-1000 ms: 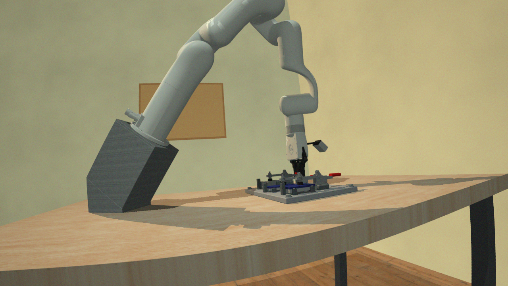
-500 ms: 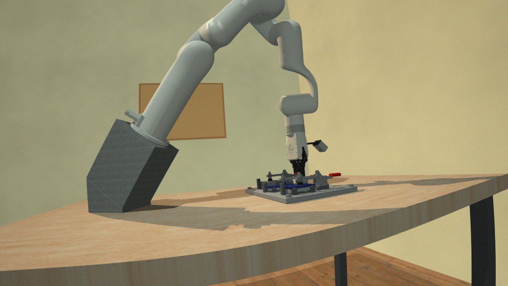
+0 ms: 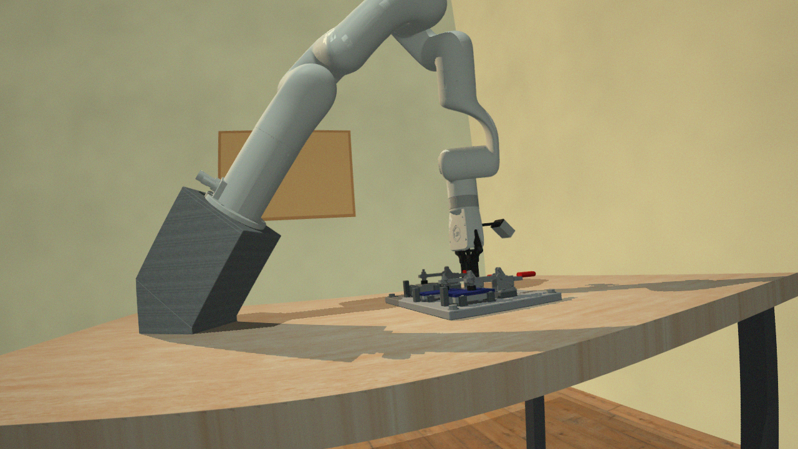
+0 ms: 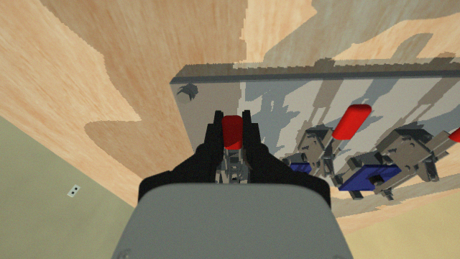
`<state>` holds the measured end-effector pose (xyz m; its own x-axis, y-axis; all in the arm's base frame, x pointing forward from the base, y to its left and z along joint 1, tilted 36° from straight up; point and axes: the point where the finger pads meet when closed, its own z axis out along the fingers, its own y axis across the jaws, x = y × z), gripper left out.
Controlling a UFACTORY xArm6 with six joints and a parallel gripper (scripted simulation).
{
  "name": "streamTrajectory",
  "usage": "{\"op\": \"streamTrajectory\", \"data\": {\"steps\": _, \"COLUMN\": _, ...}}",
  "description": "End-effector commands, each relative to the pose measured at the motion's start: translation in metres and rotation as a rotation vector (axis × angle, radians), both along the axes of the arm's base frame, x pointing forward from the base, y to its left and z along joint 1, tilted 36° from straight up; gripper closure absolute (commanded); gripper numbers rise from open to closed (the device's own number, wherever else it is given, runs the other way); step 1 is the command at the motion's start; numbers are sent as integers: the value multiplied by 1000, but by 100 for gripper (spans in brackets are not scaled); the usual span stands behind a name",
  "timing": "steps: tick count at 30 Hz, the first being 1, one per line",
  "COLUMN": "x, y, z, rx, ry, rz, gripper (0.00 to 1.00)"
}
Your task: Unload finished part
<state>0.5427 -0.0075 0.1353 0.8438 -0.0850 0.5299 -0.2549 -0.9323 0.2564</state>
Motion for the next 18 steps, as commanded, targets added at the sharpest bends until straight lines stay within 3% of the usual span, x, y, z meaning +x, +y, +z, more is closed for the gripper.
{"op": "streamTrajectory", "data": {"steps": 1, "x": 0, "y": 1, "z": 2, "rx": 1, "ry": -3, "rz": 1, "gripper": 100}}
{"op": "streamTrajectory", "data": {"steps": 18, "x": -5, "y": 3, "z": 5, "rx": 1, "ry": -3, "rz": 1, "gripper": 100}}
